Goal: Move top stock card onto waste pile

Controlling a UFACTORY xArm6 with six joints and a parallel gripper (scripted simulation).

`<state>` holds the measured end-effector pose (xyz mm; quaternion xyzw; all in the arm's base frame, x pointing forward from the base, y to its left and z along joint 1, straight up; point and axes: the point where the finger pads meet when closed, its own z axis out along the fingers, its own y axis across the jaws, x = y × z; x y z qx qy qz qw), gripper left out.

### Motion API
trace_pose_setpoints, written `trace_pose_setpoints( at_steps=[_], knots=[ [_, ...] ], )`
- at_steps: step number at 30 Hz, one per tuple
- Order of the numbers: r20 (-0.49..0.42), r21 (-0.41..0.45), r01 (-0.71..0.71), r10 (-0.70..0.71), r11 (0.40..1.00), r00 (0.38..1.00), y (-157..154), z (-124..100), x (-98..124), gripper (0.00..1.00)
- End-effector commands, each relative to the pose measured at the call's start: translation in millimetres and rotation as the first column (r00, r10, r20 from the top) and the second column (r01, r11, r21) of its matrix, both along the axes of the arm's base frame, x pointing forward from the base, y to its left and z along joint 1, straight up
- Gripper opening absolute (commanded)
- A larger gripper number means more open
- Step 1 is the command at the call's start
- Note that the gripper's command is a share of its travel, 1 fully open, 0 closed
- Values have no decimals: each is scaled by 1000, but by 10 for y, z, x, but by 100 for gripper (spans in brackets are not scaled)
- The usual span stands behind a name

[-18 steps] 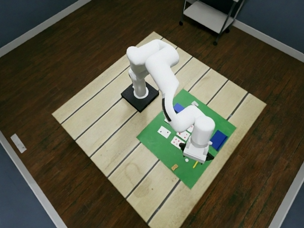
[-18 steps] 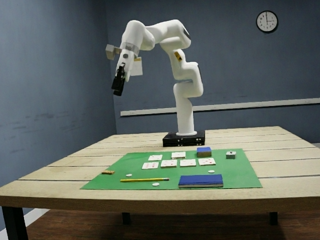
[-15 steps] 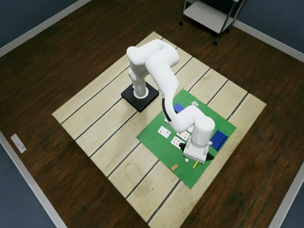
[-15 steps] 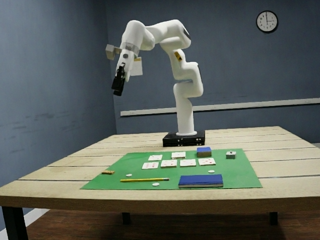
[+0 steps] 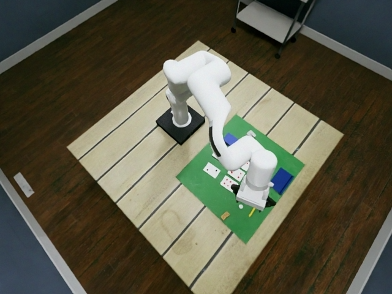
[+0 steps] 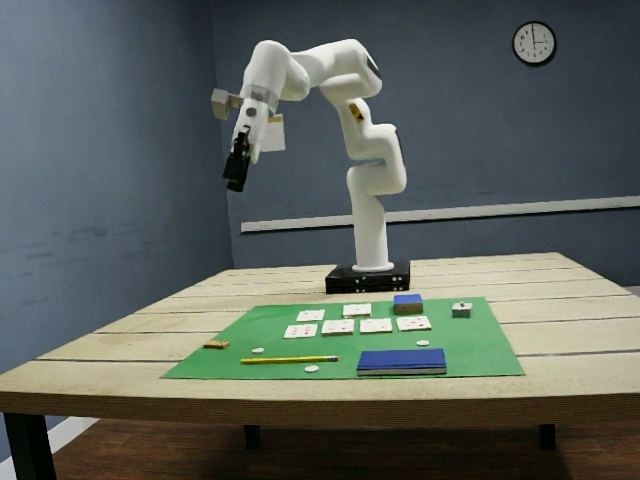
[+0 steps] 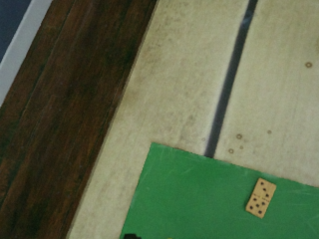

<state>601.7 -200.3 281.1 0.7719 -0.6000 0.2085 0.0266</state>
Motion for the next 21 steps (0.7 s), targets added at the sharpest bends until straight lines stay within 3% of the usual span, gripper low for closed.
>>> trace_pose_setpoints(
  at_steps=[1, 4, 7, 9, 10, 11, 12, 14, 16, 17, 18, 21],
  knots=[
    [2, -1, -8, 8, 1000, 1000, 23, 14, 4, 100],
    [-34, 6, -101, 101, 995, 994, 312, -153, -53, 100],
    [-111, 33, -309, 311, 950, 944, 784, -431, -217, 100],
    [-114, 34, -316, 318, 948, 941, 975, -548, -276, 100],
    [-145, 51, -405, 408, 913, 901, 1094, -624, -350, 100],
    [-145, 51, -405, 408, 913, 901, 1205, -691, -393, 100],
    [-174, 71, -494, 498, 867, 849, 1312, -767, -477, 100],
    [-175, 71, -496, 501, 865, 848, 1518, -891, -575, 100],
    [-175, 71, -496, 501, 865, 848, 1518, -891, -575, 100],
    [-203, 95, -584, 590, 806, 781, 1804, -1082, -782, 100],
    [-228, 121, -665, 673, 737, 704, 1872, -1144, -877, 100],
    [-228, 121, -665, 673, 737, 704, 2072, -1272, -1019, 100]
  ],
)
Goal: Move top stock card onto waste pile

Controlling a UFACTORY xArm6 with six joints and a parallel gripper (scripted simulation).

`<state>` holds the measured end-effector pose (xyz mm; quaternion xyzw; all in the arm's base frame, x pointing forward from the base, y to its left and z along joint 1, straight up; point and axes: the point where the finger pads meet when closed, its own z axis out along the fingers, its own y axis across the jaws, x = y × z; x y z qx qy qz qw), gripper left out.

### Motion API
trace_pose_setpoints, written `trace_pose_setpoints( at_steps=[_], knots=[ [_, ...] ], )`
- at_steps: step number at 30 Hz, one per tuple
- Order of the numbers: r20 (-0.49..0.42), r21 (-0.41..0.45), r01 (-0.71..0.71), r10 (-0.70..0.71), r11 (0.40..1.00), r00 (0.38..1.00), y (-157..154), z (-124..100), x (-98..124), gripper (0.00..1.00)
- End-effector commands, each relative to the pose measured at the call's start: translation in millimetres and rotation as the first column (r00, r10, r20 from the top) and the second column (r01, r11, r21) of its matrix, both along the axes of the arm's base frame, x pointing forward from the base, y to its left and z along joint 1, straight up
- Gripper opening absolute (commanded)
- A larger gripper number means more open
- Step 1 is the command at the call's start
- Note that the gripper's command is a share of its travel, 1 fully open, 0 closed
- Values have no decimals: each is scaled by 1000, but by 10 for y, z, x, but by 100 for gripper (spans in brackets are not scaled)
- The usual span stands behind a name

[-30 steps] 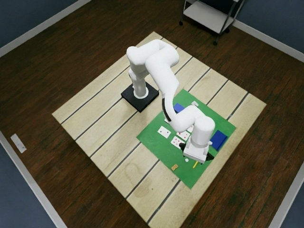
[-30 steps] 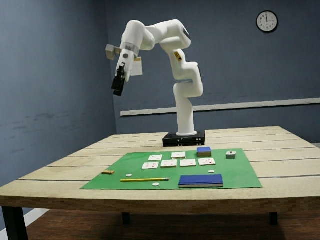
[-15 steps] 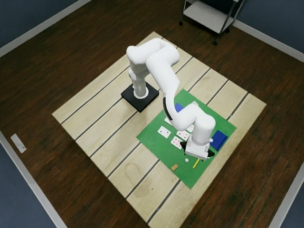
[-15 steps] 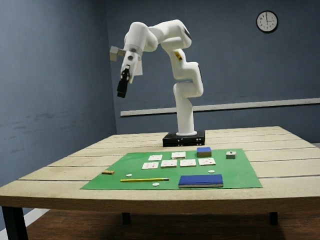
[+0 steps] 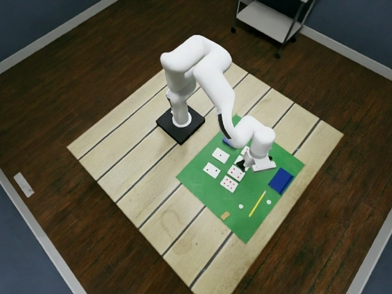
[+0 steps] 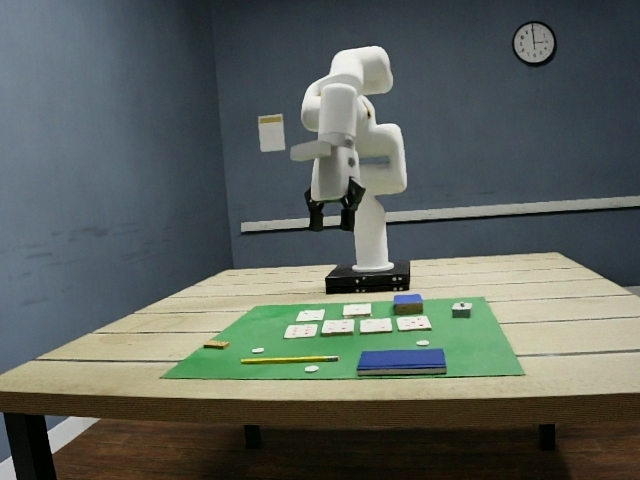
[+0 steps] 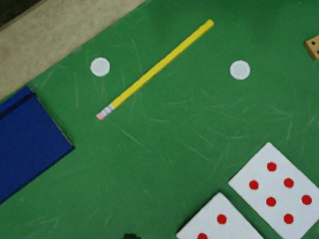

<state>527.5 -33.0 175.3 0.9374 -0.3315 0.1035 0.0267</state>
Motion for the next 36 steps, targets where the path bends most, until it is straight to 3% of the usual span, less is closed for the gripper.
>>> trace_pose_setpoints(
  at_steps=[1, 3, 6, 8, 9, 10, 12, 15, 17, 34, 35, 36],
  knots=[
    [-52, 29, -228, 230, 973, 972, 501, -304, -416, 100],
    [-52, 29, -228, 230, 973, 972, 629, -391, -528, 100],
    [-109, 55, -410, 414, 910, 904, 864, -611, -890, 100],
    [-109, 55, -410, 414, 910, 904, 986, -704, -1037, 100],
    [-130, 68, -482, 487, 873, 864, 1051, -785, -1188, 100],
    [-130, 68, -482, 487, 873, 864, 1109, -832, -1270, 100],
    [-130, 68, -482, 487, 873, 864, 1109, -832, -1270, 100],
    [-170, 101, -617, 624, 781, 762, 1305, -1083, -1772, 100],
    [-180, 110, -649, 657, 753, 732, 1343, -1146, -1909, 100],
    [-181, 112, -654, 663, 748, 727, 1349, -1157, -1932, 100],
    [-181, 112, -654, 663, 748, 727, 1349, -1157, -1932, 87],
    [-181, 112, -654, 663, 748, 727, 1349, -1157, -1932, 87]
  ],
)
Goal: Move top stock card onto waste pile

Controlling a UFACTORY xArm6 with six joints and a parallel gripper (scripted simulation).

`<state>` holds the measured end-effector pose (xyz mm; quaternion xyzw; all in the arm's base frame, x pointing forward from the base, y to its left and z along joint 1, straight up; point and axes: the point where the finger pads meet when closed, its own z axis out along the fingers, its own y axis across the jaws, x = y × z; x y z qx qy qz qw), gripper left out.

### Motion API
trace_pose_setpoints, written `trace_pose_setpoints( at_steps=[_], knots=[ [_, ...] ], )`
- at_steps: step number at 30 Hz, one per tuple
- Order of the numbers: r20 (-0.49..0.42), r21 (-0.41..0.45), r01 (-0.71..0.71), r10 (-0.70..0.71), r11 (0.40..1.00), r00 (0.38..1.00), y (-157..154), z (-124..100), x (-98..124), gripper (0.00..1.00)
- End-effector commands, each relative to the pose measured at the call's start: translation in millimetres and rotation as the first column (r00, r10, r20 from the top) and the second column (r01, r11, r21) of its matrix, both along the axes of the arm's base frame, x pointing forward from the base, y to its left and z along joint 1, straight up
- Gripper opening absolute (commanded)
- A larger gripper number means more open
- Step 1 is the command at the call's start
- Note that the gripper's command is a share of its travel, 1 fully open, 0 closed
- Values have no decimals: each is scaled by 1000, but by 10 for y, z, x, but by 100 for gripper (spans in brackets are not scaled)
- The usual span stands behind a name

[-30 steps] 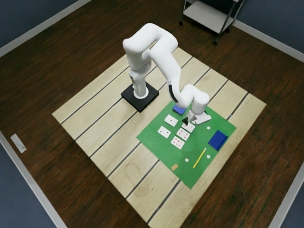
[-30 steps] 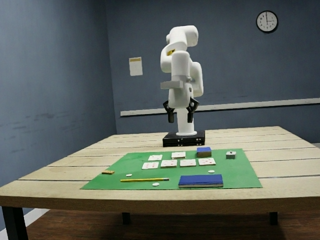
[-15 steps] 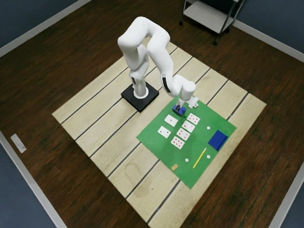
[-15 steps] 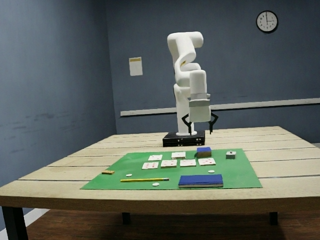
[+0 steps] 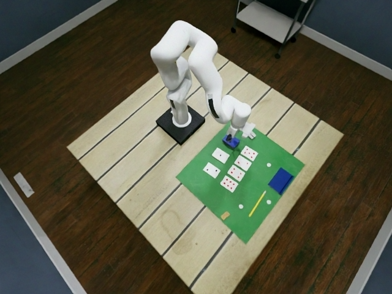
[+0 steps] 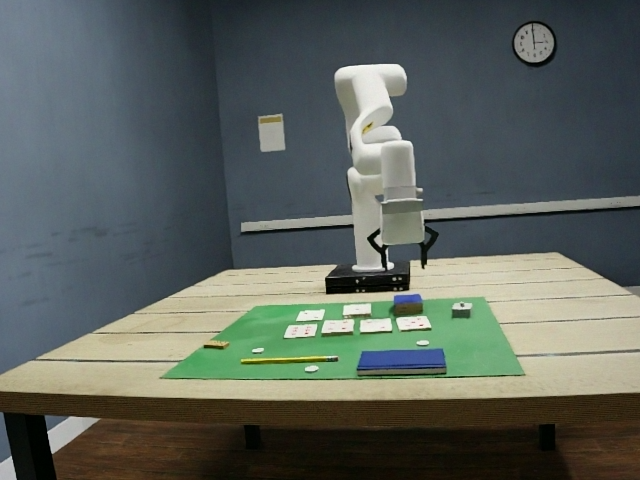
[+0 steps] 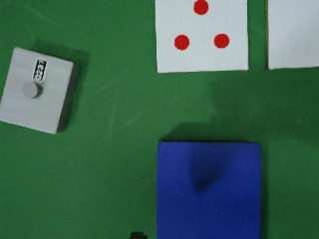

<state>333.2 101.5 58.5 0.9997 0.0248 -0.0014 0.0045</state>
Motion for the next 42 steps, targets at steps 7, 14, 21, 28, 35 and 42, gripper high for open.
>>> trace_pose_setpoints(
  at_steps=[7, 14, 21, 28, 35, 42],
  knots=[
    [3, 2, -1, 1, 1000, 1000, 5, -21, 13, 87],
    [3, 3, -1, 1, 1000, 1000, 7, -86, 16, 87],
    [3, 3, -1, 1, 1000, 1000, 10, -229, 22, 87],
    [3, 3, -1, 1, 1000, 1000, 12, -344, 27, 87],
    [3, 3, -1, 1, 1000, 1000, 14, -471, 33, 87],
    [3, 3, -1, 1, 1000, 1000, 15, -529, 35, 87]
  ],
)
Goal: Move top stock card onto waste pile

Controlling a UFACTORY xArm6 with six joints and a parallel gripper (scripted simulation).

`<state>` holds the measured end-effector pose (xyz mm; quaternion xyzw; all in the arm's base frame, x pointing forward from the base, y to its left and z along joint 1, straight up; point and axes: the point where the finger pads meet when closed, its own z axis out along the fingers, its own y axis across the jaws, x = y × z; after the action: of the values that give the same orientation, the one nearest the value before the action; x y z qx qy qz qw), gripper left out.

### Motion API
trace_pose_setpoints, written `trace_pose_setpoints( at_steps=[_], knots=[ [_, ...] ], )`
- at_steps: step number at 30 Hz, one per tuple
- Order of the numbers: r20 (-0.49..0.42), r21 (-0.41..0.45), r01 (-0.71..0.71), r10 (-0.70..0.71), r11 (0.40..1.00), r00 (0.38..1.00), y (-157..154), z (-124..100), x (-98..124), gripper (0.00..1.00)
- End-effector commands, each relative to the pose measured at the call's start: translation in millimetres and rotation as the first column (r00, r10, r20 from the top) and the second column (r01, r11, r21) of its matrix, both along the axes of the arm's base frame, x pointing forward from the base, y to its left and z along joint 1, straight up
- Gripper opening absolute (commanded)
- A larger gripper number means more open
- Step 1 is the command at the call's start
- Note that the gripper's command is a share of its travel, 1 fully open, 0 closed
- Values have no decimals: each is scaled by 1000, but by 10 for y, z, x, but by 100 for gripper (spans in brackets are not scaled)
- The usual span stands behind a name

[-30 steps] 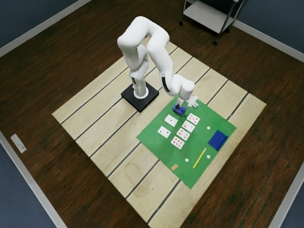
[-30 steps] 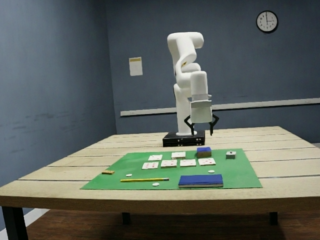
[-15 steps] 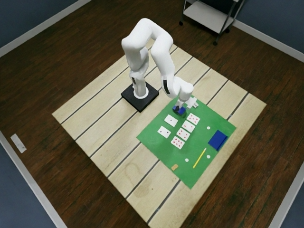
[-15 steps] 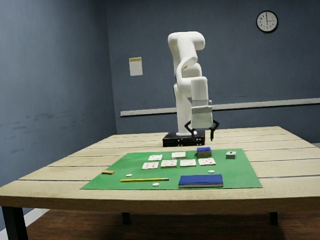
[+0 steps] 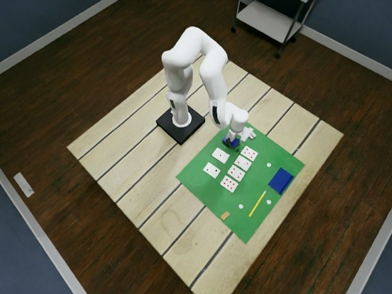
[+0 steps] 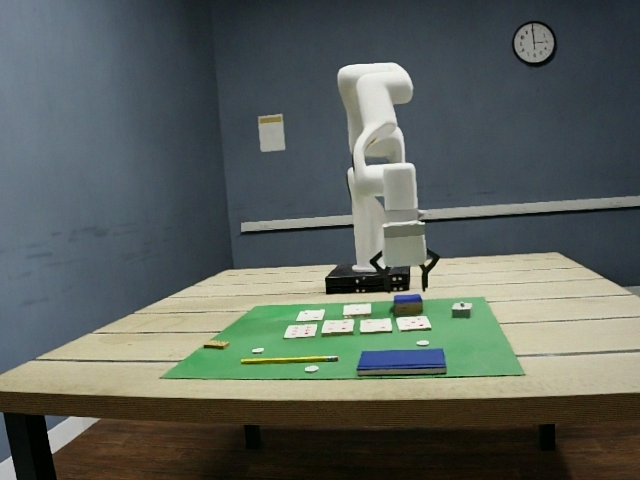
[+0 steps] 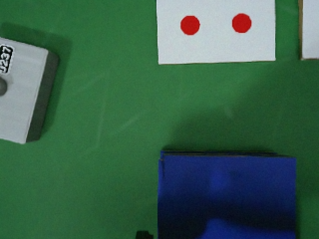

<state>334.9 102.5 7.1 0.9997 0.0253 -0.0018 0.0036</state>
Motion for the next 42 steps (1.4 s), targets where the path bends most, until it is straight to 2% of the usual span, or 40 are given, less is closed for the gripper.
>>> trace_pose_setpoints(
  at_steps=[1, 15, 16, 37, 38, 42],
  knots=[
    [4, 1, 0, 0, 1000, 1000, 6, -15, 17, 87],
    [4, 1, 0, 0, 1000, 1000, 6, -21, 18, 87],
    [4, 1, 0, 0, 1000, 1000, 6, -21, 18, 73],
    [4, 1, 0, 0, 1000, 1000, 6, -21, 18, 73],
    [4, 1, 0, 0, 1000, 1000, 6, -21, 18, 87],
    [4, 1, 0, 0, 1000, 1000, 6, -21, 18, 87]
  ],
)
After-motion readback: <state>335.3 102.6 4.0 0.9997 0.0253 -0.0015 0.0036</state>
